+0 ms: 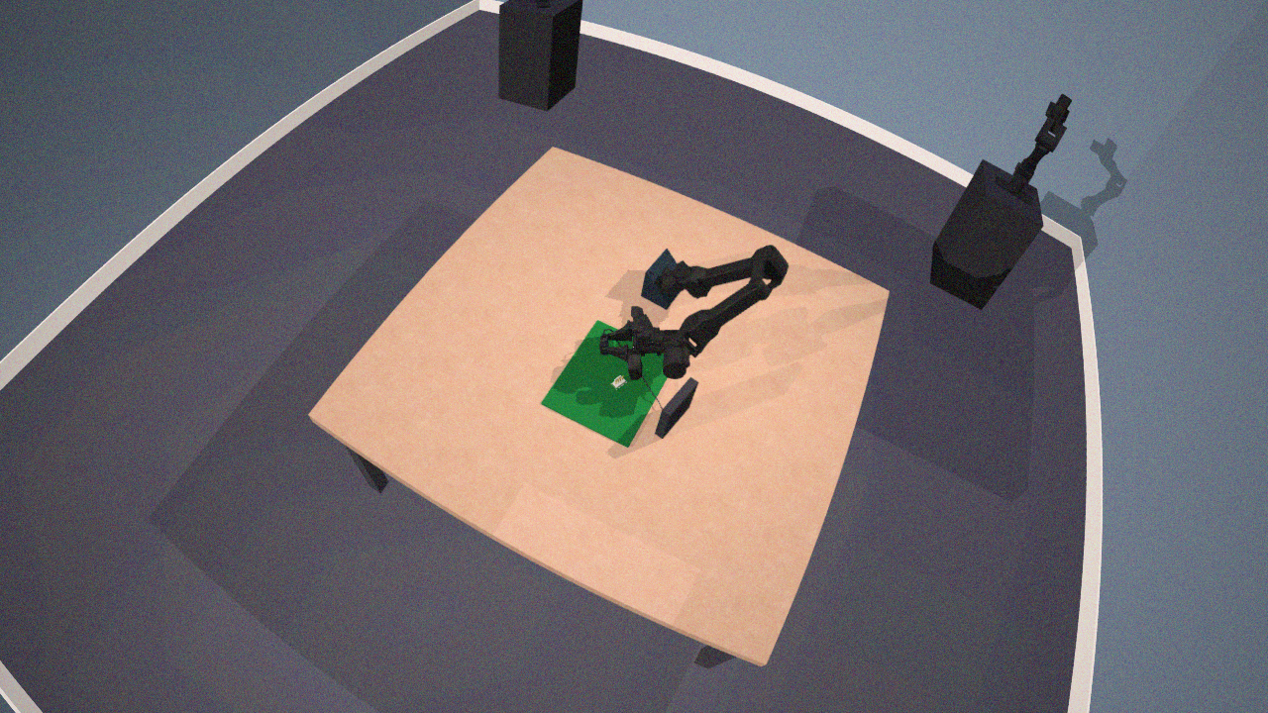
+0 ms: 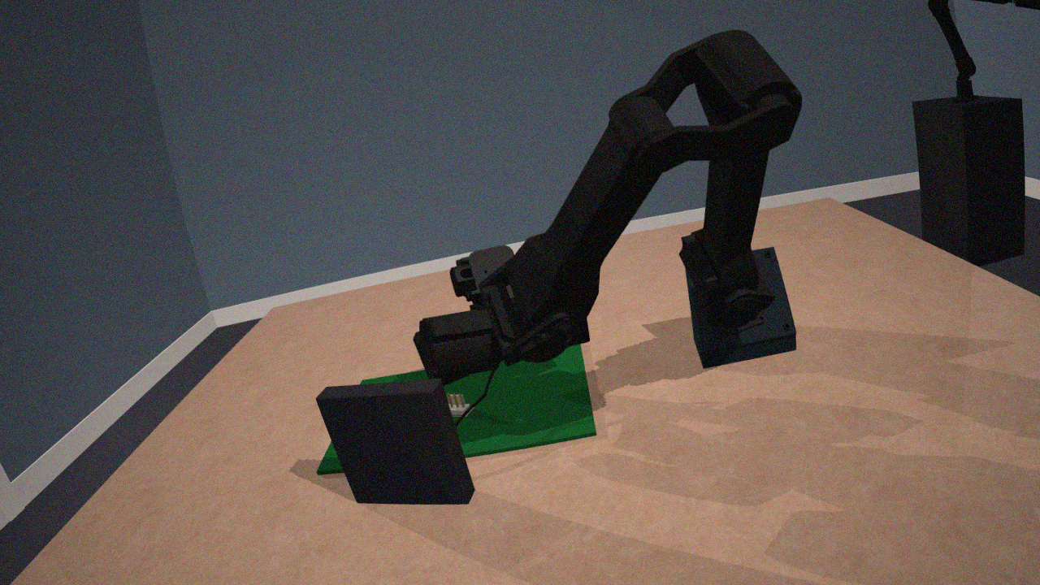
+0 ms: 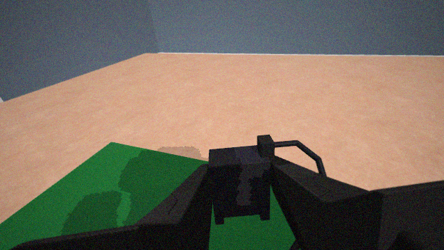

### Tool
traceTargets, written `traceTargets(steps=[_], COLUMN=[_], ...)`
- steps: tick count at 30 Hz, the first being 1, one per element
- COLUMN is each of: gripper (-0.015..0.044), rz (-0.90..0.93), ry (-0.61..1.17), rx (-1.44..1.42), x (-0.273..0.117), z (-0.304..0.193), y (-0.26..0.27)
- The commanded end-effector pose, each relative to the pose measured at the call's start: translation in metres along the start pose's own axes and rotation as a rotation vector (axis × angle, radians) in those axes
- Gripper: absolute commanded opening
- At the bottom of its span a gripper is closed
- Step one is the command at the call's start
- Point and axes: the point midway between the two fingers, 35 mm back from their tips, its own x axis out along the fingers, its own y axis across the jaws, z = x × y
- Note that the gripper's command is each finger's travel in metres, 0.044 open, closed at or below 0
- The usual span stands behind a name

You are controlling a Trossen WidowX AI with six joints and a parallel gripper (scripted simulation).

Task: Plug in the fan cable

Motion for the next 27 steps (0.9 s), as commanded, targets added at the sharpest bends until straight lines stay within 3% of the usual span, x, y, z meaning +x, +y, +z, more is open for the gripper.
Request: traceTargets(steps=[1,27], gripper=[0.0000,0.0000], rz=[0.035,0.046], ry=[-0.058,-0.059], rx=[0.043,0.048], x=[-0.0054,-0.0089], z=[0.0021,0.0102], y=[-0.0012,0.0000])
